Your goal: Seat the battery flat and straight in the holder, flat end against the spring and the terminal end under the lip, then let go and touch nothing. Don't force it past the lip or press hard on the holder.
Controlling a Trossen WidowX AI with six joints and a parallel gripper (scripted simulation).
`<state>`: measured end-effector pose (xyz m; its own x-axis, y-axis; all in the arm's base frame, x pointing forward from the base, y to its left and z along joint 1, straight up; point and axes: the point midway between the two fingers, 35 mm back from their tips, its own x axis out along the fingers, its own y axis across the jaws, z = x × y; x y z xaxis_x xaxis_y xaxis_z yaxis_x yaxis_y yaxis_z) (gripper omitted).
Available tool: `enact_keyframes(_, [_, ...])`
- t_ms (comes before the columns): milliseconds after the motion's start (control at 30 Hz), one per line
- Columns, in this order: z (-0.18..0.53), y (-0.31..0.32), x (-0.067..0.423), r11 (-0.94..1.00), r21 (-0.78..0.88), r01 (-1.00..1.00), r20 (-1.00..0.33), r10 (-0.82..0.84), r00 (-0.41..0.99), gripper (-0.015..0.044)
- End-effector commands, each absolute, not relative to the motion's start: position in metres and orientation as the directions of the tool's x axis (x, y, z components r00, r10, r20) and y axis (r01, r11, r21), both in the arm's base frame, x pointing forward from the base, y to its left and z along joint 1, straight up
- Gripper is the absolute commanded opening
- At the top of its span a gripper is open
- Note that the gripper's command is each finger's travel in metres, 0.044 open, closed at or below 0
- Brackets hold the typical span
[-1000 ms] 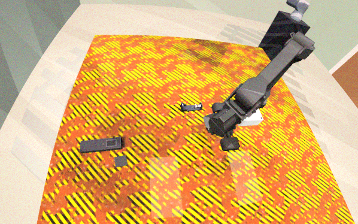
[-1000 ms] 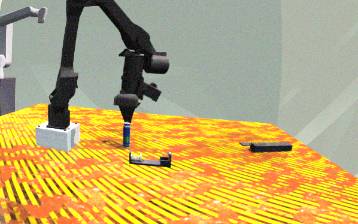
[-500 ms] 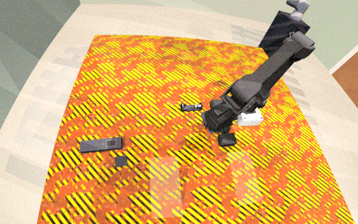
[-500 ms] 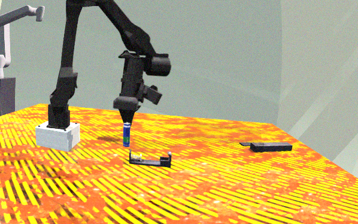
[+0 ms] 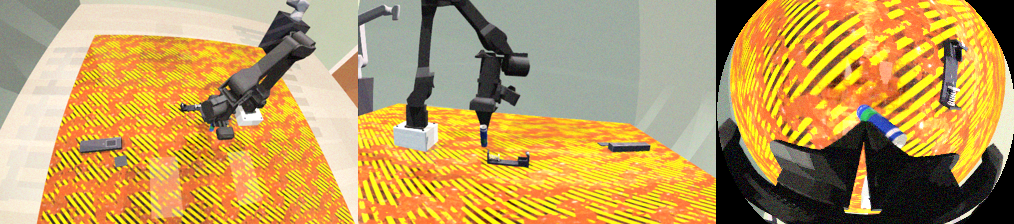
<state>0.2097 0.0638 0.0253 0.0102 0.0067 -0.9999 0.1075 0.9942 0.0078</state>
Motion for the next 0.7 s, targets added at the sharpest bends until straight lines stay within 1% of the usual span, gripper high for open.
enact_keyframes(0, [0.027,0.058,0.209,0.995,0.012,0.103,-1.000,0.011,0.018,0.0000])
enact_keyframes(333, [0.030,0.049,0.208,0.994,0.007,0.107,-1.000,0.006,0.010,0.0000])
enact_keyframes(667, [0.106,0.042,0.204,0.995,0.011,0.103,-1.000,0.009,0.018,0.0000])
